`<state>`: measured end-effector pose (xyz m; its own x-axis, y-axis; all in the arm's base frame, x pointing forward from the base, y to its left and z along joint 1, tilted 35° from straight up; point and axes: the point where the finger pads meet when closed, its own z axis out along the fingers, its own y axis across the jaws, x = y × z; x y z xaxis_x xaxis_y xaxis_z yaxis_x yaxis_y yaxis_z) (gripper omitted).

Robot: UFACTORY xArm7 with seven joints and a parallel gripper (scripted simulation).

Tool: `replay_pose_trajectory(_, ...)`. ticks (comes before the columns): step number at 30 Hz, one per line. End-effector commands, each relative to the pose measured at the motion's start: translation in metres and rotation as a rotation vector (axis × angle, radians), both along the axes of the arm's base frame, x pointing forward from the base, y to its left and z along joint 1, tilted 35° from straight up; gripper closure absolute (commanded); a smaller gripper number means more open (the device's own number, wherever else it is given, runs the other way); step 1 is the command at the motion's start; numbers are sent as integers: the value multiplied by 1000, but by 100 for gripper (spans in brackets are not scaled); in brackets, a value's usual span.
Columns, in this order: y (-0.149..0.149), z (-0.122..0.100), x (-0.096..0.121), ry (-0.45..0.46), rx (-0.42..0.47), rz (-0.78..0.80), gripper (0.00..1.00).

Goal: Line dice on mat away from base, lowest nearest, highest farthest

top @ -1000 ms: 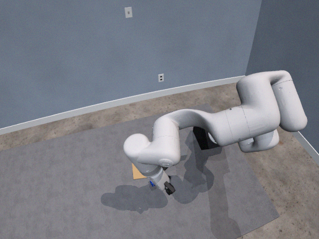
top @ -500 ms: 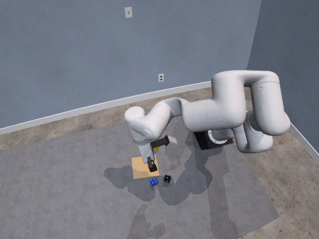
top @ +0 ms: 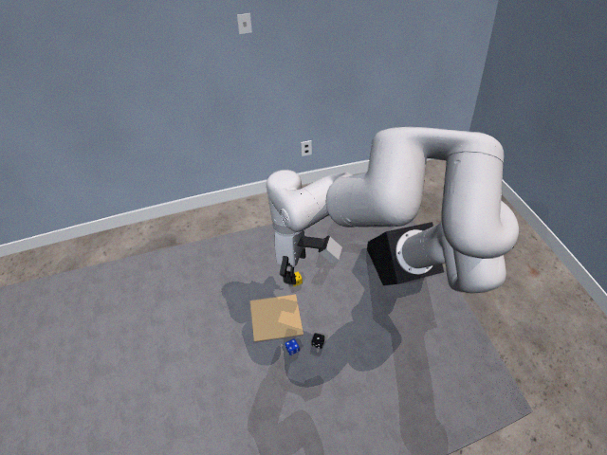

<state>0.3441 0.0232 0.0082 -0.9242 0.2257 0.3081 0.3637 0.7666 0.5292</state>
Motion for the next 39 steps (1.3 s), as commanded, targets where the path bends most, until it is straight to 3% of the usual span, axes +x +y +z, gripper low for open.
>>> replay_pose_trajectory(1,-23,-25,-9,41,-27,-94,0)
replay_pose_trajectory(5,-48,-50,-31,105,-66,-202,0)
replay_pose_trajectory(31,-48,-51,-32,106,-67,-204,0)
replay_pose_trajectory(39,-36,-67,-33,108,-67,-205,0)
